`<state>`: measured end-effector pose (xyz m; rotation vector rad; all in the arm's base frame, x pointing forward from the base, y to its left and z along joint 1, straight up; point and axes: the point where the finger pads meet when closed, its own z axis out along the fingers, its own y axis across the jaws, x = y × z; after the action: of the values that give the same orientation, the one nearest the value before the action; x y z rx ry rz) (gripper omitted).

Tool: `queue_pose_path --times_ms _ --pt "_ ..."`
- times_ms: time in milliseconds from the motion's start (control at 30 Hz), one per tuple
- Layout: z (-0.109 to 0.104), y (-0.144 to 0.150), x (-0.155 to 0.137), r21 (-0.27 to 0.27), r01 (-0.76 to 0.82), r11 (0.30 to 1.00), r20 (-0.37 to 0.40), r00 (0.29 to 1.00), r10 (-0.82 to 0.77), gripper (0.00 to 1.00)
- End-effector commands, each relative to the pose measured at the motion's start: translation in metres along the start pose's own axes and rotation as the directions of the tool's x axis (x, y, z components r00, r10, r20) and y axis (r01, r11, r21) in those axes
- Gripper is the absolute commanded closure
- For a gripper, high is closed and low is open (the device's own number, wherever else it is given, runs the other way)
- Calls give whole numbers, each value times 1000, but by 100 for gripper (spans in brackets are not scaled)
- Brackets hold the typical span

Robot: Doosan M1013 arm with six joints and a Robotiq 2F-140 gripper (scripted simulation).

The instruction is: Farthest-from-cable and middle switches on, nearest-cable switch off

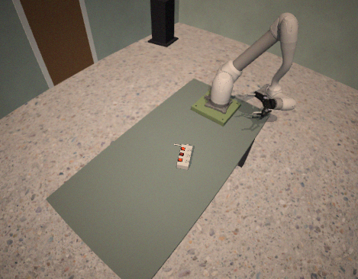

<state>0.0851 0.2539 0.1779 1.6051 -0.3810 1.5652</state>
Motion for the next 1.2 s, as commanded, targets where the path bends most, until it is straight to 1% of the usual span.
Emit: queue_pose_path --times_ms 0,600,767,900,1033,1100,1167 --pt "0 0 0 0 0 1000 0 1000 0 0" --pt "0 0 0 0 1 1000 1 1000 -1 0" --pt "1 -2 -1 -10 17 1000 15 1000 -17 0" --pt "4 -7 -3 -34 61 998 56 997 -59 0" --pt "9 -17 -6 -70 142 987 137 982 -132 0" --pt "9 -17 -6 -70 142 987 137 982 -132 0" --pt "13 -25 -7 -87 197 976 195 964 -178 0"
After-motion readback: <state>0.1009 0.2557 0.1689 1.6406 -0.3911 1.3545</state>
